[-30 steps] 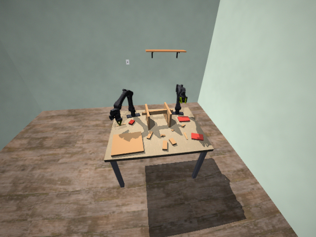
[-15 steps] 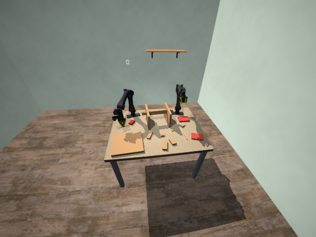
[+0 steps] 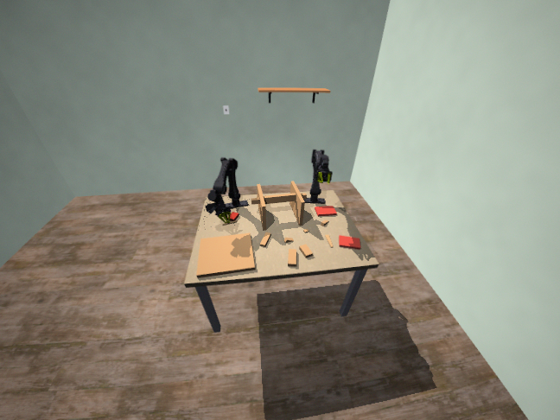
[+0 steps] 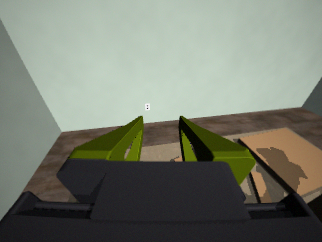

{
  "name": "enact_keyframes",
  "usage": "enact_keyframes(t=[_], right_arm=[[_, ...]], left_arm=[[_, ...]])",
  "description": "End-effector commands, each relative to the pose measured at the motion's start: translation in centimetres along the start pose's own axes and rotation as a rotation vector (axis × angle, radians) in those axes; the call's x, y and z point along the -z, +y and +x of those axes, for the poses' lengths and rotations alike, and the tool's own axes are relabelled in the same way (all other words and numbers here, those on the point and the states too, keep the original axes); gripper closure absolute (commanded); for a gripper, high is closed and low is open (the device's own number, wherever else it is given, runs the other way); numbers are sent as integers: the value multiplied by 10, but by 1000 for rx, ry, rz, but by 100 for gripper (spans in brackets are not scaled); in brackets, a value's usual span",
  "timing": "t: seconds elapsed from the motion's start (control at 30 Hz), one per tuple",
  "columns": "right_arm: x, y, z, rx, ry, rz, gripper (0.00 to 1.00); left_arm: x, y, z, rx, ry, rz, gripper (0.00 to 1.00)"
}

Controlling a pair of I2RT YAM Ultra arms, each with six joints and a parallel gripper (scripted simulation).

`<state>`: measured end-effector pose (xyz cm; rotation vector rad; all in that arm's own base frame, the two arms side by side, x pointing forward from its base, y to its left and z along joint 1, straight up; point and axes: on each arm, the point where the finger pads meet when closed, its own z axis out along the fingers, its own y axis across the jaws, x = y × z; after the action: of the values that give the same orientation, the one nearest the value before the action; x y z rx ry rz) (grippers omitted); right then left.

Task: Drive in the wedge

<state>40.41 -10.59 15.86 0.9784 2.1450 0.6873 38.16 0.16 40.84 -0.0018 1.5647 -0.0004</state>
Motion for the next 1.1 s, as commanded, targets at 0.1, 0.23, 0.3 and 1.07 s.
enact_keyframes(t=[0.1,0.23,0.3,1.07], right_arm=[[0,62,8,117,-17,-215,98],[1,77,12,146,-11,-264,98],[0,86,22,165,8,-302,98],[39,211,99,460,125,-770,98]], left_arm=[[1,-1,-22,-3,-45,0,61],[1,-1,-22,-3,-45,0,61],[1,-1,-22,-3,-45,0,61],[1,-1,-22,-3,-45,0,61]])
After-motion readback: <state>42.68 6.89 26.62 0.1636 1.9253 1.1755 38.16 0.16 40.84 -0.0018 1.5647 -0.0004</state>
